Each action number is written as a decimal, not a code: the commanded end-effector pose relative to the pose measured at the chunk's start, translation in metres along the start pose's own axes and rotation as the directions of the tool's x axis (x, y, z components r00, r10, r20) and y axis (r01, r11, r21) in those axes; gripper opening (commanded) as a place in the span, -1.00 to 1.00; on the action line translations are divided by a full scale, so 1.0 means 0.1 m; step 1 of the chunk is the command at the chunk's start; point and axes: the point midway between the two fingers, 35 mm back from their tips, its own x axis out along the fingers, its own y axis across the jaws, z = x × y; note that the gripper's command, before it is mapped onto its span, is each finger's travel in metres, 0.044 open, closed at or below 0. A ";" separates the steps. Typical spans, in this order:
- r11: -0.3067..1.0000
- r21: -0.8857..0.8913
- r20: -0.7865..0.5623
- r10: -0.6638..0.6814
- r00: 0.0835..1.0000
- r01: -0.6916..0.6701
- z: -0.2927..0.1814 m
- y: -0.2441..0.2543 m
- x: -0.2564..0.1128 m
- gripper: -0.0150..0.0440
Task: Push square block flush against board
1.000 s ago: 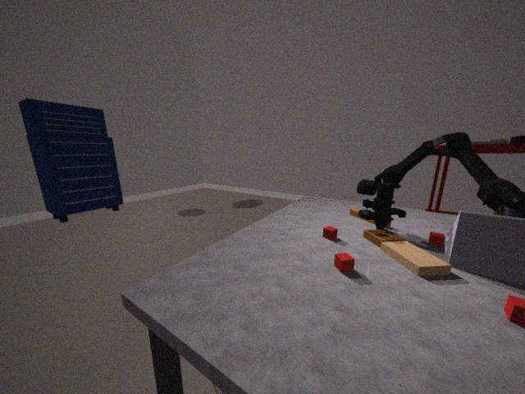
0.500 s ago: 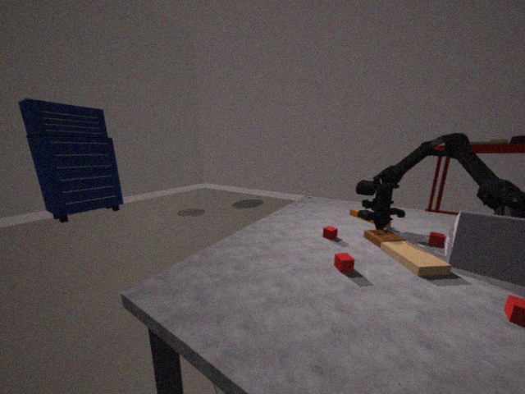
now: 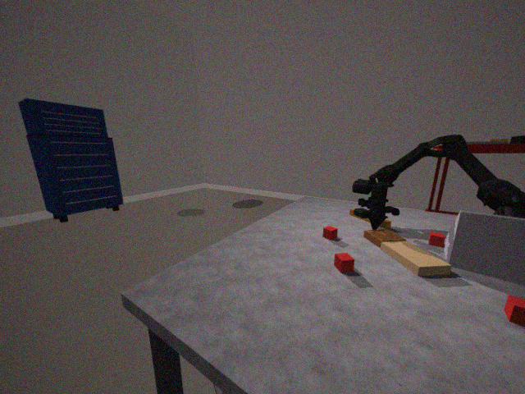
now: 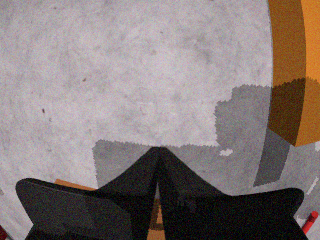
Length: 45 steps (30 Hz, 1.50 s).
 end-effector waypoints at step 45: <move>0.996 0.092 -0.002 0.002 1.000 -0.002 -0.23 -0.04 0.01 -0.49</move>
